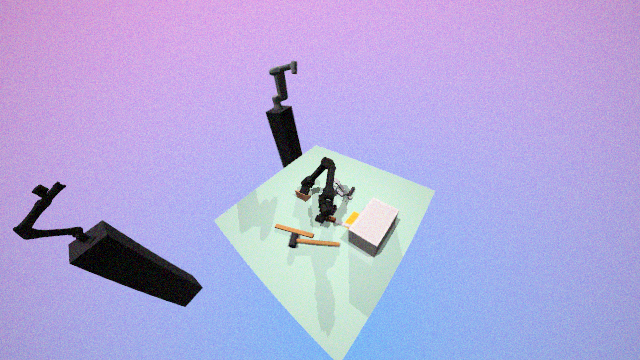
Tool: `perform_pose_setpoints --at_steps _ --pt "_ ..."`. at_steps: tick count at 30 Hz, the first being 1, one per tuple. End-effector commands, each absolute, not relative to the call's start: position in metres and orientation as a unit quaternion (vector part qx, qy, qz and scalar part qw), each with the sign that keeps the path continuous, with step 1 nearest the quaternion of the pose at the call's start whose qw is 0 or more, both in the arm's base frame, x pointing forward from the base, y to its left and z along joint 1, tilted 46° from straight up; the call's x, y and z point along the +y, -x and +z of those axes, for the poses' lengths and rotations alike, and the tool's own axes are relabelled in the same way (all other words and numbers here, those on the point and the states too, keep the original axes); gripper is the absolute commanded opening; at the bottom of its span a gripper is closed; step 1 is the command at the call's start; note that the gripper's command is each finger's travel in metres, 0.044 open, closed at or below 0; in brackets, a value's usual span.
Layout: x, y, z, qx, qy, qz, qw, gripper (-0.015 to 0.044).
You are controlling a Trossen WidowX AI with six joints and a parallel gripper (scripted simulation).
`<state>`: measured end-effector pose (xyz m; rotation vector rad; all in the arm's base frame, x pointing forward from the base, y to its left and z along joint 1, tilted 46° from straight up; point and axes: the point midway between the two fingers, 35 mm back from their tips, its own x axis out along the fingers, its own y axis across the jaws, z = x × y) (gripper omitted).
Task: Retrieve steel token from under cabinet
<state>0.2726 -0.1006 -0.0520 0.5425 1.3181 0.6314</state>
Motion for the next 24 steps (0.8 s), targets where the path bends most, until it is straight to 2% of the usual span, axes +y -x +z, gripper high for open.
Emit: perform_pose_setpoints --at_steps 1,24 --pt "-0.099 -0.266 -0.053 0.595 -0.243 0.287 0.71 0.0" --pt "-0.102 -0.23 -0.062 0.596 -0.243 0.286 0.71 0.0"
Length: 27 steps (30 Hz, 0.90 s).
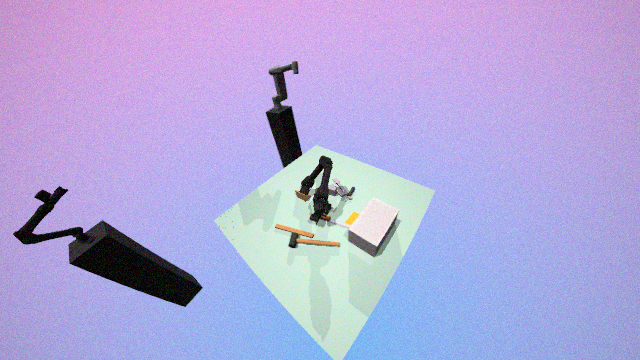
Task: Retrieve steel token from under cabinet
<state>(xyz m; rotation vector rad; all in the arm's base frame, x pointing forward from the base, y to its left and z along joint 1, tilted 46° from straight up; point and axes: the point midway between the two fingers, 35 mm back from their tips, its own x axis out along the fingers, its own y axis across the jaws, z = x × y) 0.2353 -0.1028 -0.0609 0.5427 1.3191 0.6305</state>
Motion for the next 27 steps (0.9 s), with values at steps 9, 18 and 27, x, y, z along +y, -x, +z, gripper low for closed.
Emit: perform_pose_setpoints --at_steps 9,18,27 --pt "-0.104 -0.221 -0.064 0.595 -0.244 0.285 0.711 0.0" --pt "-0.107 -0.222 -0.066 0.59 -0.231 0.296 0.715 0.0" --pt "-0.115 -0.221 -0.072 0.586 -0.221 0.303 0.718 0.0"
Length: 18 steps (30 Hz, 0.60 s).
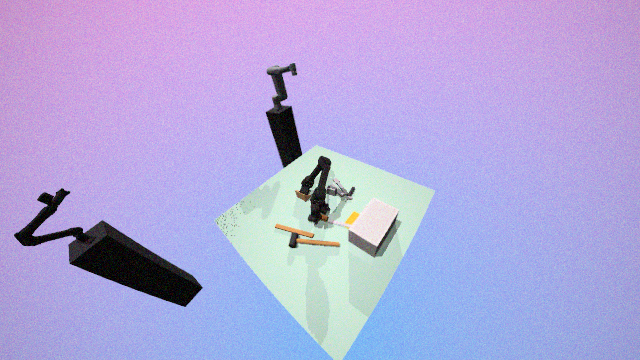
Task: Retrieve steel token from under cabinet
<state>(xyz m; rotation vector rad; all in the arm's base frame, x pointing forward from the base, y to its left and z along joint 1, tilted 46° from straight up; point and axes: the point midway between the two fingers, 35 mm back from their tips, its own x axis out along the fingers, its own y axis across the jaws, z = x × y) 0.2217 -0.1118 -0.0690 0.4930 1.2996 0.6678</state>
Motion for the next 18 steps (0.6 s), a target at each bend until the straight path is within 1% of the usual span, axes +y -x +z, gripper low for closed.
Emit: perform_pose_setpoints --at_steps 1,18 --pt "-0.116 -0.221 -0.072 0.586 -0.22 0.304 0.718 0.0" --pt "-0.131 -0.22 -0.084 0.584 -0.212 0.31 0.72 0.0"
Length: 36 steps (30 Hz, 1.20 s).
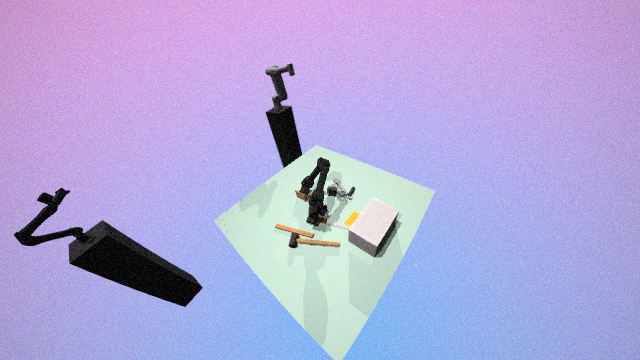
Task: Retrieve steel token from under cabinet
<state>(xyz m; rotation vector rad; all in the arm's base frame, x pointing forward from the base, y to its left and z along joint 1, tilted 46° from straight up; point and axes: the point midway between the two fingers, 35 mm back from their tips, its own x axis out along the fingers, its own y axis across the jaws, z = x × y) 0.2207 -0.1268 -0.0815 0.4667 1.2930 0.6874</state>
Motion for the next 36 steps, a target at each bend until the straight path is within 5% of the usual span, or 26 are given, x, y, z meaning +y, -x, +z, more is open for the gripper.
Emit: perform_pose_setpoints --at_steps 1,10,17,23,36 --pt "-0.1315 -0.22 -0.0851 0.583 -0.211 0.311 0.72 0.0" --pt "-0.1376 -0.2194 -0.0906 0.582 -0.208 0.313 0.721 0.0" --pt "-0.1353 -0.2197 -0.089 0.584 -0.207 0.314 0.72 0.0184" --pt "-0.1353 -0.2196 -0.0891 0.582 -0.208 0.313 0.721 0.027" --pt "-0.1332 -0.218 -0.0917 0.582 -0.208 0.314 0.721 0.027"
